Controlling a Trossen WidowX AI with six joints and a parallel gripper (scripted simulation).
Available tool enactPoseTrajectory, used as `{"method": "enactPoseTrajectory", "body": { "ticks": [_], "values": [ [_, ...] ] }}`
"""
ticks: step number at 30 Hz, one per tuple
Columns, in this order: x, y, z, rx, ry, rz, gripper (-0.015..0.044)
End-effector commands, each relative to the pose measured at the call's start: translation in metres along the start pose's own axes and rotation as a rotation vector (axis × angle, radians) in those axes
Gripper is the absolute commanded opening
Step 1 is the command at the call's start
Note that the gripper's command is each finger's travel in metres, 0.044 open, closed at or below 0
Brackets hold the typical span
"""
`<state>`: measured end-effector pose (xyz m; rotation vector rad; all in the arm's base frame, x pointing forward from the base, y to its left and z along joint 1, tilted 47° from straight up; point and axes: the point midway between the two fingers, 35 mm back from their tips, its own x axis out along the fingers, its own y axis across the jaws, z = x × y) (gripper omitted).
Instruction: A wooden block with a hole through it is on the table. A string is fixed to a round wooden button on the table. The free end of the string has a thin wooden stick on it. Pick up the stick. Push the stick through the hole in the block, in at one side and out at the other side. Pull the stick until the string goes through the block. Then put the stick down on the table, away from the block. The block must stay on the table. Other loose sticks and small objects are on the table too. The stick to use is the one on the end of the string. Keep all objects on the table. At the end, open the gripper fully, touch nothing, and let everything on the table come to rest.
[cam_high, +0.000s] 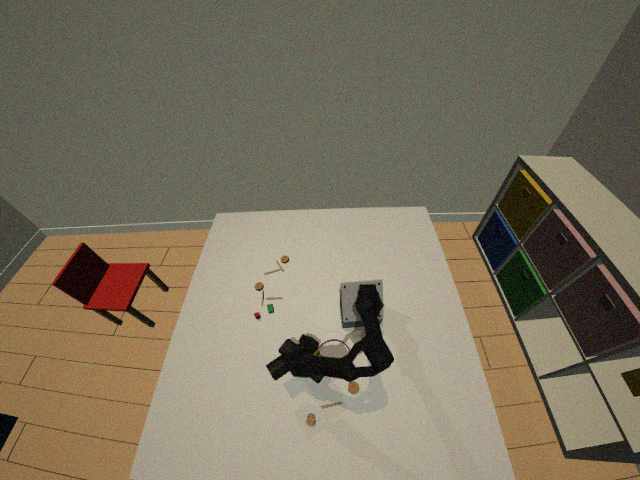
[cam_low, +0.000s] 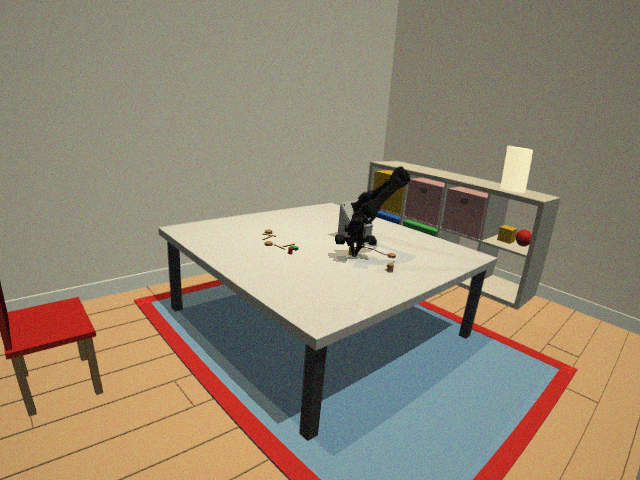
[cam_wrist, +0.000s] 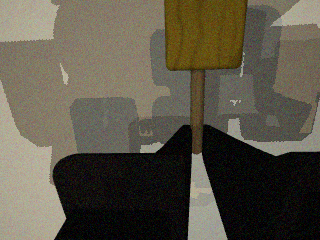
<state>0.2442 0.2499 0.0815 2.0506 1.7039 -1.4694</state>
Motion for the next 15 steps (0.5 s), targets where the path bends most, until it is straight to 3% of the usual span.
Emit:
{"method": "enactPoseTrajectory", "body": {
  "ticks": [1,15],
  "values": [
    [0.001,0.002,-0.006,0.008,-0.003,0.000,0.0000],
    [-0.001,0.002,-0.025,0.007,-0.002,-0.003,0.0000]
  ]
}}
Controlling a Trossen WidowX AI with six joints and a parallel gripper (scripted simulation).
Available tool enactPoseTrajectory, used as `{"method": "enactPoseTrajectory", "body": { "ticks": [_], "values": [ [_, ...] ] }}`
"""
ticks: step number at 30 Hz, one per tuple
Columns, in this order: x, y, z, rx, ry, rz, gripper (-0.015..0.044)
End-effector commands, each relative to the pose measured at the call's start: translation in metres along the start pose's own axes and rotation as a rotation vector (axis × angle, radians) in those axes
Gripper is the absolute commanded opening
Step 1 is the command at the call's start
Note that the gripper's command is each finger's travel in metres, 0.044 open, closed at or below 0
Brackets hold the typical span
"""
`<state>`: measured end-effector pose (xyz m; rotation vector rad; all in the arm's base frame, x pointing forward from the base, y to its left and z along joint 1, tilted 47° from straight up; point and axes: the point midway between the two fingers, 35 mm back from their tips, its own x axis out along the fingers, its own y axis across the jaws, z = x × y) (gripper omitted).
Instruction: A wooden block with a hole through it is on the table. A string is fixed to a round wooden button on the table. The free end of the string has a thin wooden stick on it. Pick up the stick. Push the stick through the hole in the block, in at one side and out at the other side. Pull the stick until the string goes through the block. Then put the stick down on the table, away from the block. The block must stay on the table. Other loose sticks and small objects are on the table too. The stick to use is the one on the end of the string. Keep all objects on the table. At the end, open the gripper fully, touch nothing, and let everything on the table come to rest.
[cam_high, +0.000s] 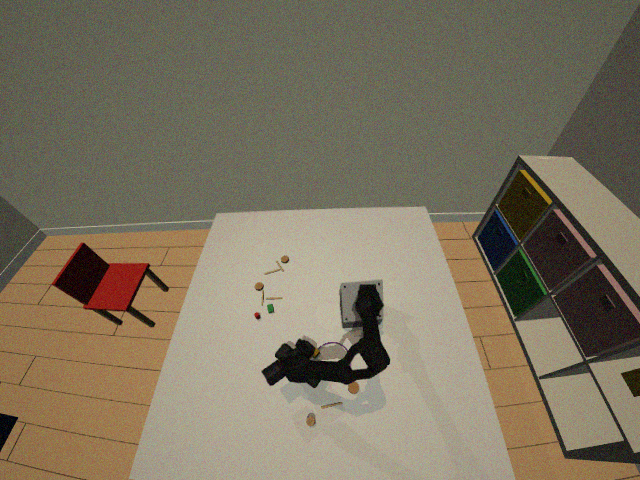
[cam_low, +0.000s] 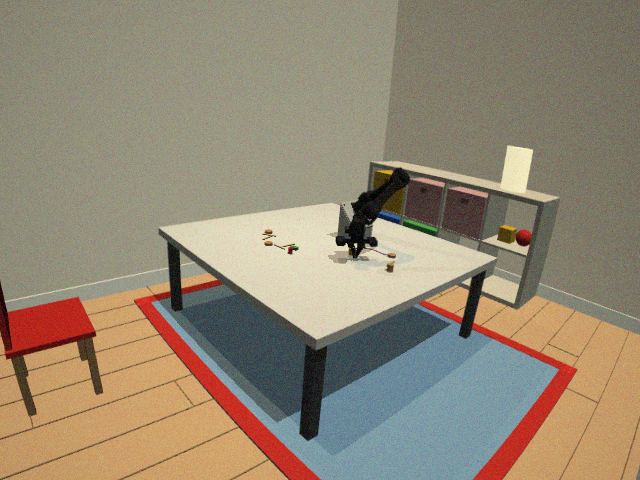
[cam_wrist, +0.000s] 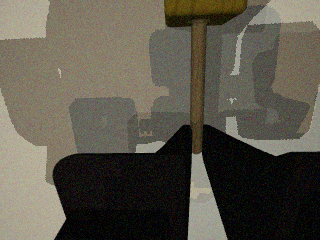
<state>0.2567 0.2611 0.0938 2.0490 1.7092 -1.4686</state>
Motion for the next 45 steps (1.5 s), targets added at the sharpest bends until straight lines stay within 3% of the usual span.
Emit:
{"method": "enactPoseTrajectory", "body": {
  "ticks": [1,45],
  "values": [
    [0.001,0.002,-0.006,0.008,-0.002,0.000,0.0000],
    [0.007,-0.001,-0.061,0.001,-0.001,0.020,0.0000]
  ]
}}
